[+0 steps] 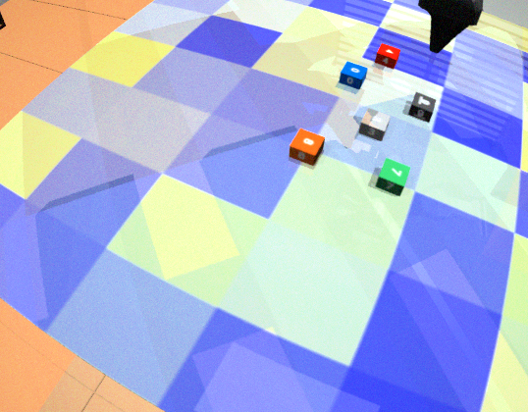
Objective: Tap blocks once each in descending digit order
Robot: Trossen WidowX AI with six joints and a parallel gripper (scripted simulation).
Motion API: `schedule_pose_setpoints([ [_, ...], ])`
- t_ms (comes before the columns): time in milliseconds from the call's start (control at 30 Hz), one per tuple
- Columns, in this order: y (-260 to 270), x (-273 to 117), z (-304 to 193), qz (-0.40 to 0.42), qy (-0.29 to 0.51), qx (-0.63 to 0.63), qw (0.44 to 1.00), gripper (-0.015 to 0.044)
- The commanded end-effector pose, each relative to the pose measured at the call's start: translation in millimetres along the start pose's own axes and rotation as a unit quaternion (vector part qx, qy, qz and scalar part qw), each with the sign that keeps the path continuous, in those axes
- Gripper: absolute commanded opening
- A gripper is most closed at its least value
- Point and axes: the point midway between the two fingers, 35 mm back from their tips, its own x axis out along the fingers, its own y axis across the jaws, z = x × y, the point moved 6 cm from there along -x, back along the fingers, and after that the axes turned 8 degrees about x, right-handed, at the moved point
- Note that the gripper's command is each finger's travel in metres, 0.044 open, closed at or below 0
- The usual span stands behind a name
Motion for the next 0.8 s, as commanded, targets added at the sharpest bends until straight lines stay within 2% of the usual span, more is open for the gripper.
schedule_pose_setpoints([
  [0,4,2,-6,0.000,0.002,0.011,1.000,0.0400],
  [67,5,13,-5,0.002,0.002,0.011,1.000,0.0348],
  [233,4,81,-6,-0.001,0.002,0.011,1.000,0.0216],
  [467,3,83,-7,-0.001,0.002,0.011,1.000,0.0032],
  [767,3,83,-7,-0.001,0.002,0.011,1.000,0.0020],
])
